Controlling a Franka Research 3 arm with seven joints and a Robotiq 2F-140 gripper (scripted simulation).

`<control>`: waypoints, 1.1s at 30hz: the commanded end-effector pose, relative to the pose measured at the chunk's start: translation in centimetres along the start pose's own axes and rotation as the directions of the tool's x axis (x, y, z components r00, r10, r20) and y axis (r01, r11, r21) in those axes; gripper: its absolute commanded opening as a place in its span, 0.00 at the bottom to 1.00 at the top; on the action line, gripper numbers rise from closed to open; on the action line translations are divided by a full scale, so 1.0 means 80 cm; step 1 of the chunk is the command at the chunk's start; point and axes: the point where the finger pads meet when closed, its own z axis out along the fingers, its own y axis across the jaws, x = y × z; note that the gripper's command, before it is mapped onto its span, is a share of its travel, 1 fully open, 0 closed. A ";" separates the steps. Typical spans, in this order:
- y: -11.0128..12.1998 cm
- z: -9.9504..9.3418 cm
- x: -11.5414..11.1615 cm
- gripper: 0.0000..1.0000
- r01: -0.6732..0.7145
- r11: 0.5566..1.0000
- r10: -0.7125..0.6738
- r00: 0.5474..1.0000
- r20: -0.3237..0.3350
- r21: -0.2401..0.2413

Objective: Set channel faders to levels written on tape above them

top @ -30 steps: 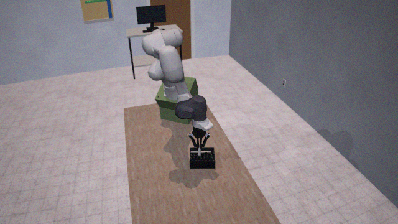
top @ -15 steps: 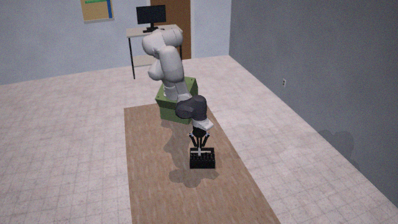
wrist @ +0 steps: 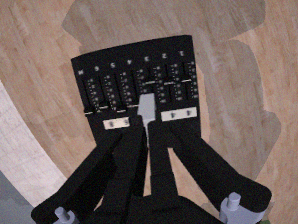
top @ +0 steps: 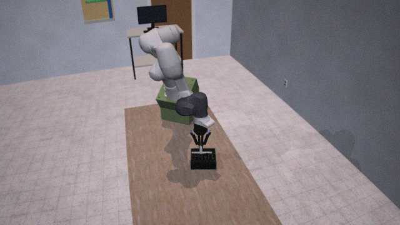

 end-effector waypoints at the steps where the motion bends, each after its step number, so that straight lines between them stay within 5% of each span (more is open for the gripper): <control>1: 0.004 -0.012 -0.001 0.00 0.013 1.000 -0.013 1.000 0.004 -0.016; 23: 0.004 -0.023 -0.001 0.00 0.013 1.000 -0.013 1.000 0.004 -0.016; 29: -0.045 -0.017 -0.039 0.00 0.013 1.000 -0.013 1.000 0.004 -0.016; 33: -0.049 -0.017 -0.042 0.00 0.013 1.000 -0.013 1.000 0.004 -0.016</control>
